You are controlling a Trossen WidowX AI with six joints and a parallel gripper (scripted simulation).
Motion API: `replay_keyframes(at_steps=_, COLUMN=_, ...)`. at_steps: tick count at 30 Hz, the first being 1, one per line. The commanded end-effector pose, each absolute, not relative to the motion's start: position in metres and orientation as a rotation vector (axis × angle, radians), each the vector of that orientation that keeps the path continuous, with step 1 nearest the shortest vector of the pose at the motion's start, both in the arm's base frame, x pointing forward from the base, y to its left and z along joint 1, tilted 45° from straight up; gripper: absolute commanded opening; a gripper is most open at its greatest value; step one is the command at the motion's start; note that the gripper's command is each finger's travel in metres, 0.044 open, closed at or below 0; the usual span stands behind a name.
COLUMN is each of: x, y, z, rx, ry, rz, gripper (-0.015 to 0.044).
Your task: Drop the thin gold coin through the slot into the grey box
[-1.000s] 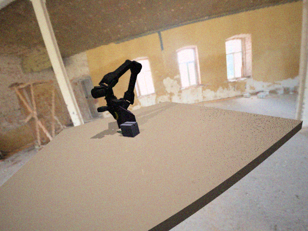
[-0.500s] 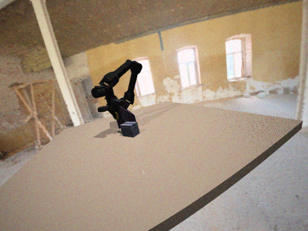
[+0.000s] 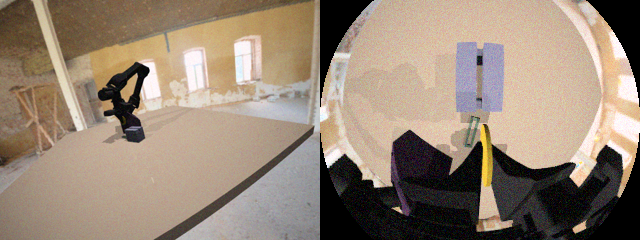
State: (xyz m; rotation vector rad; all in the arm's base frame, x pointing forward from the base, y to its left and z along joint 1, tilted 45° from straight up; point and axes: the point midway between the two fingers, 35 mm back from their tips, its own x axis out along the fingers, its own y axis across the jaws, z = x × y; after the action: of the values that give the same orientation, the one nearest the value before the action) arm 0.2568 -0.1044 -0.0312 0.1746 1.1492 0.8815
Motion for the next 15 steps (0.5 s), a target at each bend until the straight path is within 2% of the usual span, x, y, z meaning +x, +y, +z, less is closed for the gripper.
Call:
replay_keyframes(at_steps=1, x=0.267, y=-0.103, z=-0.026, rx=0.177, ry=1.144, rz=0.879, gripper=0.0)
replay_keyframes(at_steps=15, x=0.297, y=-0.092, z=-0.011, rx=0.179, ry=1.14, rz=0.882, gripper=0.0)
